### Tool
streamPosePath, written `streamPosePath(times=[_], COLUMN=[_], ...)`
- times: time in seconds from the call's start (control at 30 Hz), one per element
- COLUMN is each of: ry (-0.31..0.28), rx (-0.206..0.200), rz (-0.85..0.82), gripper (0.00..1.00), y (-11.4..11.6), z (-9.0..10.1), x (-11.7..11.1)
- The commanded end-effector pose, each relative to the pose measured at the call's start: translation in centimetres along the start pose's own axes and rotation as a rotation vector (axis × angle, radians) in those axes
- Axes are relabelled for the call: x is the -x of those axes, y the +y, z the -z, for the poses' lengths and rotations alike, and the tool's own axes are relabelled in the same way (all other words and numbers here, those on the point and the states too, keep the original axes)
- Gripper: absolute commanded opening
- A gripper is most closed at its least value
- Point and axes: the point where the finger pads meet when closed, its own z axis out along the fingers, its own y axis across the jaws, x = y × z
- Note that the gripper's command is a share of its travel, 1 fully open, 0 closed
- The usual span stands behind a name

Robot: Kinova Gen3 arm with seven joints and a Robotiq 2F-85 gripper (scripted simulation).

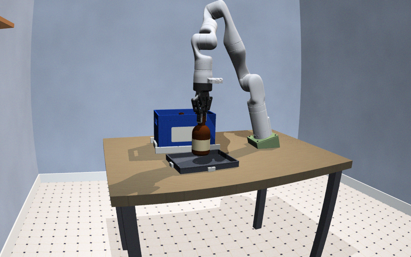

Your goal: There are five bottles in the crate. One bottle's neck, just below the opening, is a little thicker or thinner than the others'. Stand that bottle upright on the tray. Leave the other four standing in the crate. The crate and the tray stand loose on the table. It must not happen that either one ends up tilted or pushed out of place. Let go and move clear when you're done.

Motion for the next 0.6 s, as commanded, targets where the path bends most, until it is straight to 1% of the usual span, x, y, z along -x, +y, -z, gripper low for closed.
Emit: streamPosePath(times=[0.0, 0.13, 0.57], ry=[0.004, 0.004, 0.004], rx=[-0.007, -0.007, -0.007], rz=[0.003, 0.003, 0.003], gripper=[0.00, 0.00, 0.00], y=[-0.1, -0.1, -0.1], z=[-0.6, -1.1, -1.6], x=[-0.2, -0.2, -0.2])
